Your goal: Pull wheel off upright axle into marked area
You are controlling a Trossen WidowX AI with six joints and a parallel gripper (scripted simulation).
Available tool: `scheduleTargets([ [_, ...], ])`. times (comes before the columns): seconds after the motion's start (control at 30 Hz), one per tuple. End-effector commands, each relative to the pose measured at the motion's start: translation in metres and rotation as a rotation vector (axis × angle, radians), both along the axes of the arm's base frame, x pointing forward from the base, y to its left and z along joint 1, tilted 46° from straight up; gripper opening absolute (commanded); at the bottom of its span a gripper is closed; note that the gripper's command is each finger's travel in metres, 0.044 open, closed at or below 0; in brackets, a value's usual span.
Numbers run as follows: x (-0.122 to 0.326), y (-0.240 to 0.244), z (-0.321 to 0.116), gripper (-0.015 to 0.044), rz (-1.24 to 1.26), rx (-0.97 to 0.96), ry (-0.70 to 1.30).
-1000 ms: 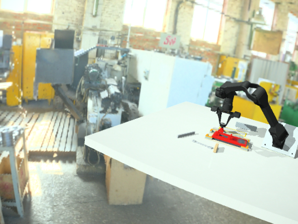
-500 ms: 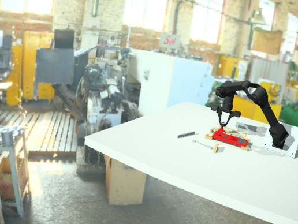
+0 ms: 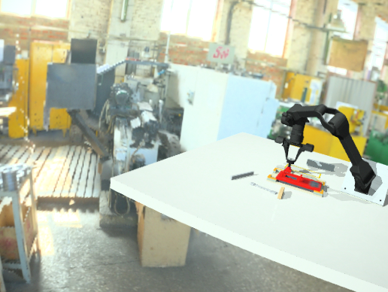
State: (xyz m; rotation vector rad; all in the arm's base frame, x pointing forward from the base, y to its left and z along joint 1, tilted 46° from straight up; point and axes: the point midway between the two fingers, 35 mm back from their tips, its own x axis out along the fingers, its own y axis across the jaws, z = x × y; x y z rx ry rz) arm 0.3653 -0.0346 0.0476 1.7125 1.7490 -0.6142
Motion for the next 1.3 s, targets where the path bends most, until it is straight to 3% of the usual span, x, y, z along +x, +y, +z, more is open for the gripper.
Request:
scheduleTargets([
  [0.0, 0.001, -0.004, 0.002, 0.0, 0.0, -0.007, -0.007],
  [1.27, -0.001, -0.024, 0.022, 0.0, -0.003, -0.007, -0.007],
])
